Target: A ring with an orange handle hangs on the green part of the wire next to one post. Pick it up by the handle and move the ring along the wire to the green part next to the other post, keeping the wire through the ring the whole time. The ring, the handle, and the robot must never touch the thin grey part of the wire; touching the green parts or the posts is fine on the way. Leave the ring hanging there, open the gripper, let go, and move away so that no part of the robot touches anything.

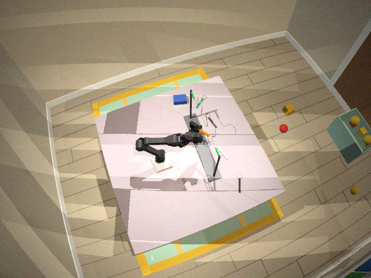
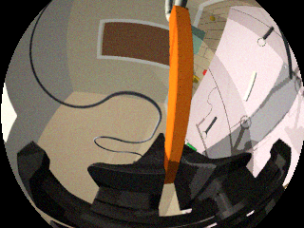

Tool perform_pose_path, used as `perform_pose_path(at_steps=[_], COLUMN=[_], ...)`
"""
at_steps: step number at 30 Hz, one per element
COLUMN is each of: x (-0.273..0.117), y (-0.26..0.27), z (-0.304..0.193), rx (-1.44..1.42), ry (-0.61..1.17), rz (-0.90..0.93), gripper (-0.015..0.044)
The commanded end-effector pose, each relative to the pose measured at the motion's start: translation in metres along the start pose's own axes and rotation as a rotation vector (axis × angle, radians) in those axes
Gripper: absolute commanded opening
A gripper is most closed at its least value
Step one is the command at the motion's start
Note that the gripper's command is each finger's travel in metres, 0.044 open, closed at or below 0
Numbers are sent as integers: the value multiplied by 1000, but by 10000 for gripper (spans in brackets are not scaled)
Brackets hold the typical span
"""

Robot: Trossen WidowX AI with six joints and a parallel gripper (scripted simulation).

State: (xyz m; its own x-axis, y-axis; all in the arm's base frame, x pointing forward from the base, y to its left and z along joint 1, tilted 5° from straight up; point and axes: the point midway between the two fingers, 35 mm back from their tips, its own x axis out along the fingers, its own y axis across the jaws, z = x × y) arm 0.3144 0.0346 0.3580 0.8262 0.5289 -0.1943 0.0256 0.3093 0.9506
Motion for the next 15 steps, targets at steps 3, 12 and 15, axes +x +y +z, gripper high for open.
perform_pose_path(at_steps=[3, 12, 15], x=[-1, -3, -3], y=[15, 28, 33], z=[1, 2, 3], rx=[47, 126, 152], ry=[3, 6, 7], rz=[38, 79, 92], gripper=[-150, -150, -150])
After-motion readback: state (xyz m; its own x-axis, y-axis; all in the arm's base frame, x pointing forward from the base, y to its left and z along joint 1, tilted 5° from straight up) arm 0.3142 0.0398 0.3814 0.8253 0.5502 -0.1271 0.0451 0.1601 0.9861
